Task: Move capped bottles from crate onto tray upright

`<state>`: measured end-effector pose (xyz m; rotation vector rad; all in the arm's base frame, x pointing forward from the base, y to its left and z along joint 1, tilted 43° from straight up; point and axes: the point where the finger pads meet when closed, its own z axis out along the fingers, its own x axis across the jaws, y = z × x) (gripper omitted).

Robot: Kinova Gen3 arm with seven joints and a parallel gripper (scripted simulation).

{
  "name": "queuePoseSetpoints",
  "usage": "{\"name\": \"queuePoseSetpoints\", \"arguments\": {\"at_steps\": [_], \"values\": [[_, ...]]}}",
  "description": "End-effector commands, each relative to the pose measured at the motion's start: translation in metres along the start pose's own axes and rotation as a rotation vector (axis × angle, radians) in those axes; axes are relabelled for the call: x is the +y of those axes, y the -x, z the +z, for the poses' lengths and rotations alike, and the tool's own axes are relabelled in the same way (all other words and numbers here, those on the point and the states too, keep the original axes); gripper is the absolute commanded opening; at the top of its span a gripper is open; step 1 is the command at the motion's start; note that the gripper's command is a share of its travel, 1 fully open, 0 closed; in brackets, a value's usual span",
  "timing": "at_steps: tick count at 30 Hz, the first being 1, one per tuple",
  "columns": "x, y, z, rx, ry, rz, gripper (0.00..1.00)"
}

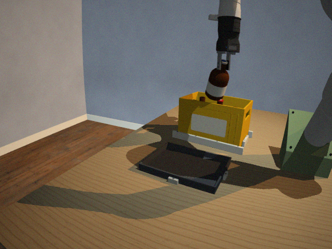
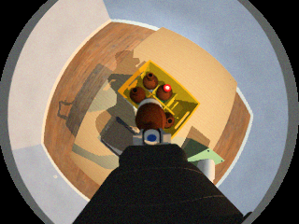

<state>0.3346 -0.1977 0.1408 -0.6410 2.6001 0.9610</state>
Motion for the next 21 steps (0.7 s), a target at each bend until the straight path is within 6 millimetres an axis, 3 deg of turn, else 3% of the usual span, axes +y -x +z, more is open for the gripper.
{"name": "queuePoseSetpoints", "arguments": {"at_steps": [1, 21], "values": [[0.001, 0.001, -0.001, 0.0, -0.003, 0.0, 0.0], [0.029, 0.022, -0.001, 0.0, -0.003, 0.0, 0.0]]}}
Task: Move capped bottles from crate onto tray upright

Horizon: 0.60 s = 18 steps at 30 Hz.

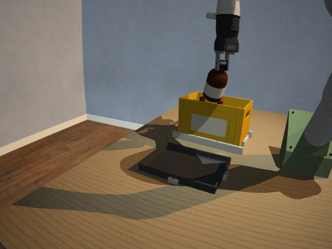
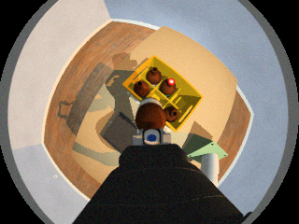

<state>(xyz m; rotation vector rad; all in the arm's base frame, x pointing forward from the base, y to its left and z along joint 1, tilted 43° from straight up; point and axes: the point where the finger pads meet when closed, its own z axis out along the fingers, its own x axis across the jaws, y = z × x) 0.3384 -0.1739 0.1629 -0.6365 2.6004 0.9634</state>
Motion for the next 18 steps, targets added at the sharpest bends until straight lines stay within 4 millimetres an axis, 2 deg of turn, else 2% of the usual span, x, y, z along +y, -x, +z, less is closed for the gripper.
{"name": "queuePoseSetpoints", "arguments": {"at_steps": [1, 18], "values": [[0.004, 0.004, -0.002, 0.001, -0.005, -0.004, 0.0], [0.027, 0.021, -0.001, 0.001, -0.005, -0.004, 0.0]]}}
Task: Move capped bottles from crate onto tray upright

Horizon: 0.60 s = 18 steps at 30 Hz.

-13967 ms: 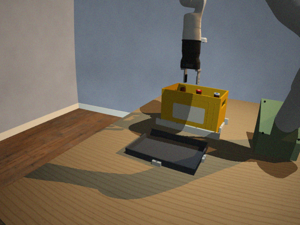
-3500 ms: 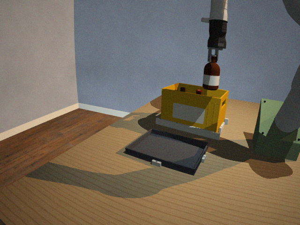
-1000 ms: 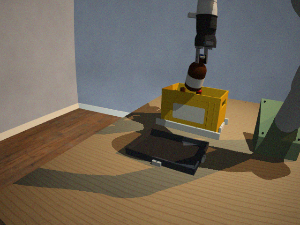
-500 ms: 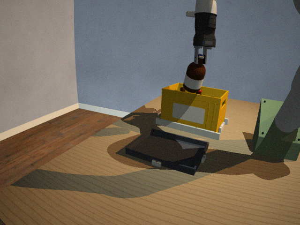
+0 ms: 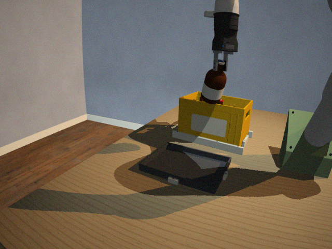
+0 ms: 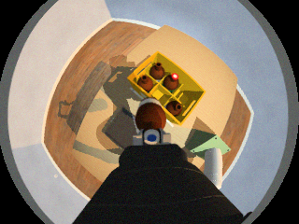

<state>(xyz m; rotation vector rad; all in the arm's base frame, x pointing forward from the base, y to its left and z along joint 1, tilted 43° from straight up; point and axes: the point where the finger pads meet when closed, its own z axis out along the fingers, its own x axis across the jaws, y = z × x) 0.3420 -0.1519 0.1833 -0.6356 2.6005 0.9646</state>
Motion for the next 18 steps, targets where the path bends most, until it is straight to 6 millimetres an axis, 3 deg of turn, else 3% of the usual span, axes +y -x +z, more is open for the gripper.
{"name": "queuePoseSetpoints", "arguments": {"at_steps": [1, 18], "values": [[0.004, 0.004, -0.002, 0.002, -0.006, -0.005, 0.0], [0.027, 0.021, -0.001, 0.002, -0.006, -0.005, 0.0]]}}
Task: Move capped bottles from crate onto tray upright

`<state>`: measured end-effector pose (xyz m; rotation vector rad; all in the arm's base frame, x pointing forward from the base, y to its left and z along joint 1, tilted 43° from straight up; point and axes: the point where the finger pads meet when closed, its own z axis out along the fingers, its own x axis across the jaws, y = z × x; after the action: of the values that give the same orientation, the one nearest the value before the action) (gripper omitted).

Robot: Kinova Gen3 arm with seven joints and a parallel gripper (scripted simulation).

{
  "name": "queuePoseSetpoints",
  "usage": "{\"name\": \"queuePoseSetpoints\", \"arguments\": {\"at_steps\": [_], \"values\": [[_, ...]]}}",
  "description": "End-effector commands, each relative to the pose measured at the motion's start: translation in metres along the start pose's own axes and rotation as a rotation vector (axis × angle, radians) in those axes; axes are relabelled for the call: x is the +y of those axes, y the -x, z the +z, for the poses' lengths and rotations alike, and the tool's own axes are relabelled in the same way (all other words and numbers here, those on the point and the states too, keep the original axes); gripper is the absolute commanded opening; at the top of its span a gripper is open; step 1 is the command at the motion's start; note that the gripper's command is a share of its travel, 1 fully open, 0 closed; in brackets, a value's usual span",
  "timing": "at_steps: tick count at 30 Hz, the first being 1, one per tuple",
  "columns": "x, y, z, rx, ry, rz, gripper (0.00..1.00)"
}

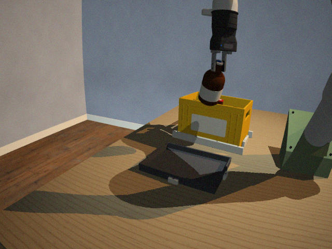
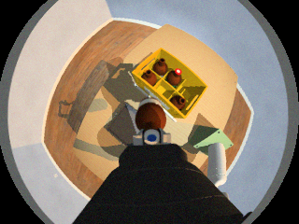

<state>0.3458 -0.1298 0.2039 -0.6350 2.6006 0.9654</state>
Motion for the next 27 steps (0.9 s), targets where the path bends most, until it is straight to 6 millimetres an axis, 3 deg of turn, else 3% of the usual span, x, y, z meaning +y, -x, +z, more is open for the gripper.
{"name": "queuePoseSetpoints", "arguments": {"at_steps": [1, 27], "values": [[0.004, 0.004, -0.002, 0.002, -0.006, -0.005, 0.0], [0.04, 0.031, -0.002, 0.003, -0.009, -0.007, 0.0]]}}
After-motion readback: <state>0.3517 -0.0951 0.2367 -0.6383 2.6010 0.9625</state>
